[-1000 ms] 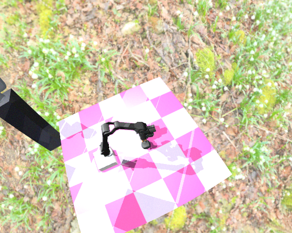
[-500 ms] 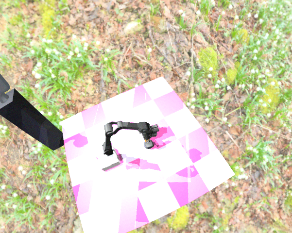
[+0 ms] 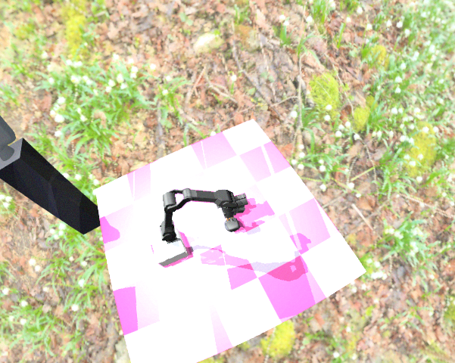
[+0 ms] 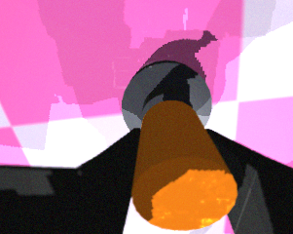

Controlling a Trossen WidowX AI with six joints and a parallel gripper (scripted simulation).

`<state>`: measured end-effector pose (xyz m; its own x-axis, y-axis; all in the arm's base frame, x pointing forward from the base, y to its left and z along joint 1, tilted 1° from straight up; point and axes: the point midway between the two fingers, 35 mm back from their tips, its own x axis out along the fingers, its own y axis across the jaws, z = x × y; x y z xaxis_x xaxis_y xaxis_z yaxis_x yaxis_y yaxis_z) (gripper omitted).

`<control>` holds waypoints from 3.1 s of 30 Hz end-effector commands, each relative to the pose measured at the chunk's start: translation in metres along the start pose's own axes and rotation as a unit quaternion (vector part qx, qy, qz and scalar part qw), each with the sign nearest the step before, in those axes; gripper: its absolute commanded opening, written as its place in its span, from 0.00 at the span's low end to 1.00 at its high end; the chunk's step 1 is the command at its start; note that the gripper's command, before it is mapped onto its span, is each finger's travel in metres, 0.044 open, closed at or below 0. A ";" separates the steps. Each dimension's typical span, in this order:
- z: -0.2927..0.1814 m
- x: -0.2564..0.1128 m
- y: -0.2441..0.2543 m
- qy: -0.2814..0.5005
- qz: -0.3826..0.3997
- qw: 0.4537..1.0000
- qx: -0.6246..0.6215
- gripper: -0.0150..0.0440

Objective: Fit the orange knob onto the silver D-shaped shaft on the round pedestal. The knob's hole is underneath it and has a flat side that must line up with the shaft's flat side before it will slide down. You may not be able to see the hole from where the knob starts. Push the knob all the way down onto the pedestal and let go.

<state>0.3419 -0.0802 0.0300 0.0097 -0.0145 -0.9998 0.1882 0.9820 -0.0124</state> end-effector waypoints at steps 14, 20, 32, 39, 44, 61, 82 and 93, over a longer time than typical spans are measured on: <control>-0.004 -0.005 -0.001 -0.002 -0.001 0.994 -0.105 0.25; -0.002 -0.003 -0.001 -0.002 -0.001 0.994 -0.105 0.25; 0.002 -0.004 0.000 -0.002 -0.001 0.994 -0.105 0.25; 0.001 0.001 -0.001 -0.002 -0.001 0.994 -0.105 0.25; 0.001 -0.002 0.000 -0.002 -0.001 0.994 -0.105 0.25; -0.004 0.000 -0.001 -0.002 -0.001 0.978 -0.208 0.25; 0.001 -0.005 0.000 -0.002 -0.002 0.951 -0.309 0.25; 0.003 0.000 -0.001 -0.002 -0.002 0.951 -0.309 0.25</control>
<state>0.3424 -0.0808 0.0296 0.0058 -0.0136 -0.9999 -0.4209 0.9070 -0.0147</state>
